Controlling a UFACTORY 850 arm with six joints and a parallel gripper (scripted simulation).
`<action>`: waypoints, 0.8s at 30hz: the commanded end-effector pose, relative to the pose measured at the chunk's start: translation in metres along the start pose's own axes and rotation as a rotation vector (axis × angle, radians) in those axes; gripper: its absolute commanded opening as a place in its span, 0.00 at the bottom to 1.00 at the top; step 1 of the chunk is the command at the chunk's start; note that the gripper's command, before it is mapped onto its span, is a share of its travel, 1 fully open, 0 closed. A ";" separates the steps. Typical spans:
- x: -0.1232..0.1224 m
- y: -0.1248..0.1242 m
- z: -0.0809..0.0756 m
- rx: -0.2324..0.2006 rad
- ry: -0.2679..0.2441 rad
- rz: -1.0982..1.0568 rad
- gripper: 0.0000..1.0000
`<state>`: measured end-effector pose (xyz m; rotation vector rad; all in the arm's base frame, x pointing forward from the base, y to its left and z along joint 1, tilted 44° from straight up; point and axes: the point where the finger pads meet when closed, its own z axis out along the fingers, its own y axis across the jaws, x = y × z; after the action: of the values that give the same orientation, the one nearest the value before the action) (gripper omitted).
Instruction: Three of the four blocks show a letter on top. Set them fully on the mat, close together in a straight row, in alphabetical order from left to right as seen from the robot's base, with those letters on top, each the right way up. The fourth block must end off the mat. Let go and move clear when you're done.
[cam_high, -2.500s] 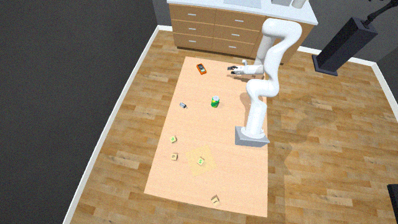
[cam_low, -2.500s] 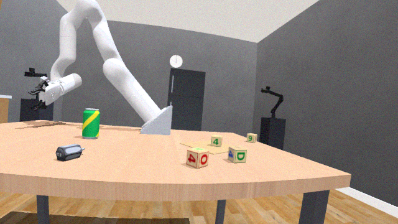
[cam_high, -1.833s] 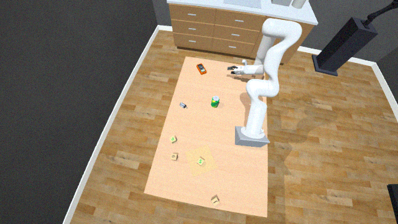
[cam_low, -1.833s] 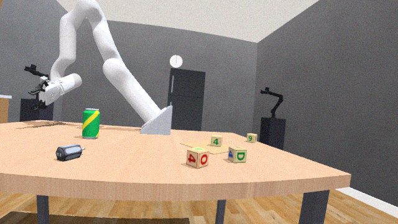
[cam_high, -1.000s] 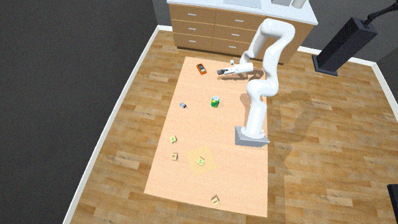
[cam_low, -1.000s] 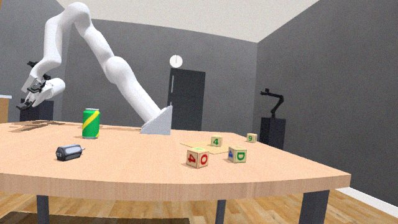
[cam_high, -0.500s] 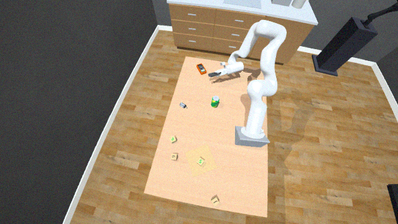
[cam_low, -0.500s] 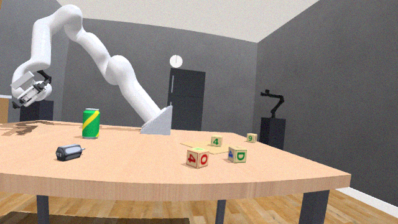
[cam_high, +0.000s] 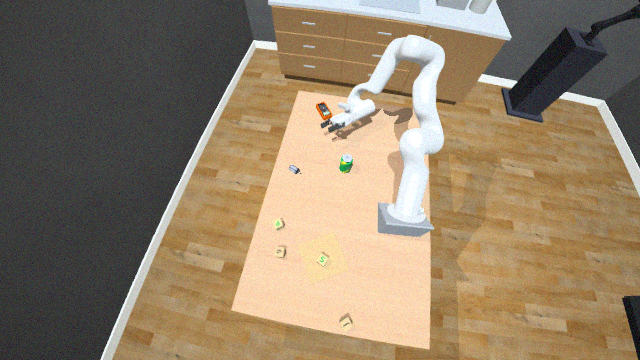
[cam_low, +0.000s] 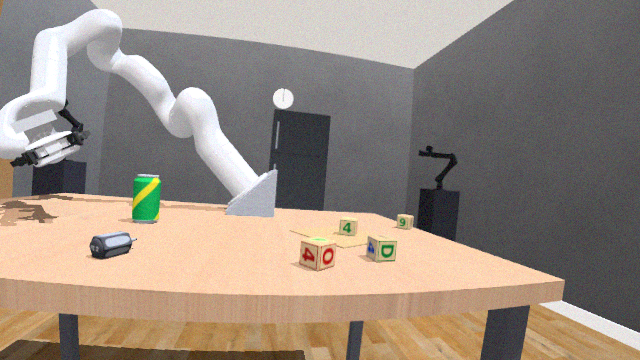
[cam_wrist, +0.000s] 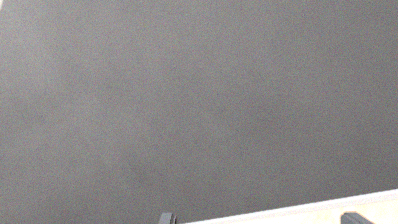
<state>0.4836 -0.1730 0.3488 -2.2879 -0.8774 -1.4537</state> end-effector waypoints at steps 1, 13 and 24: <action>0.002 -0.010 0.031 0.099 -0.019 -0.095 1.00; 0.001 -0.044 0.098 0.326 -0.040 -0.319 1.00; -0.006 -0.086 0.159 0.546 -0.036 -0.539 1.00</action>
<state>0.5344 -0.0454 0.2785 -1.8443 -1.6388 -1.1899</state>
